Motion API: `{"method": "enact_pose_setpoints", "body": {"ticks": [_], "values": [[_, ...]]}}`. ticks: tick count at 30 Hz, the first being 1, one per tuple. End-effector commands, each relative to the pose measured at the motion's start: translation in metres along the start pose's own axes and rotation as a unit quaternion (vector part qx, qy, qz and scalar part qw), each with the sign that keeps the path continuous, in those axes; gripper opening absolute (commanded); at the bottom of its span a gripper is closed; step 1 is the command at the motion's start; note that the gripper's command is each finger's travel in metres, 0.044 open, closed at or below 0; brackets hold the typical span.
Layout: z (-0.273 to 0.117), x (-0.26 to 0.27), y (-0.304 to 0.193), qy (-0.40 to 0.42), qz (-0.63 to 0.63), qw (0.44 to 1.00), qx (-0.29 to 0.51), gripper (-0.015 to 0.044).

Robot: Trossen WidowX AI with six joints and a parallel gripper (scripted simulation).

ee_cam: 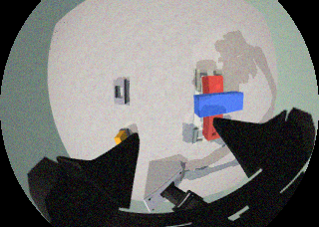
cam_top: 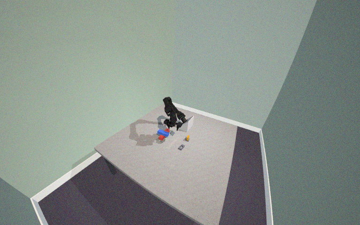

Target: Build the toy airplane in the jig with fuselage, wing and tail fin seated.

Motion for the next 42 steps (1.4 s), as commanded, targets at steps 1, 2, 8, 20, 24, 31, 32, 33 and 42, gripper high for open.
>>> {"method": "enact_pose_setpoints", "body": {"ticks": [1,2,8,20,24,31,32,33,42], "values": [[0.005,0.068,-0.014,0.0,-0.006,1.0,0.009,0.044],[0.006,0.083,-0.018,-0.001,-0.006,1.0,0.011,0.044],[0.019,0.16,-0.058,-0.019,0.0,1.0,0.018,0.044],[0.056,0.164,-0.062,-0.021,-0.001,1.0,0.018,0.044],[0.077,0.163,-0.064,-0.021,0.001,1.0,0.018,0.044],[0.087,0.162,-0.065,-0.022,0.001,1.0,0.018,0.044],[0.091,0.162,-0.065,-0.022,0.001,1.0,0.018,0.044],[0.092,0.162,-0.065,-0.022,0.001,1.0,0.018,0.044],[0.098,0.162,-0.065,-0.022,0.001,1.0,0.018,0.044]]}}
Point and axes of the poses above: the point midway between the two fingers, 35 mm back from their tips, its own z axis out along the fingers, its own x axis across the jaws, y = z × x, the point moved 4 cm from there along -z, back along the fingers, and after that the axes turned 7 degrees about -z, right-handed, at the moved point
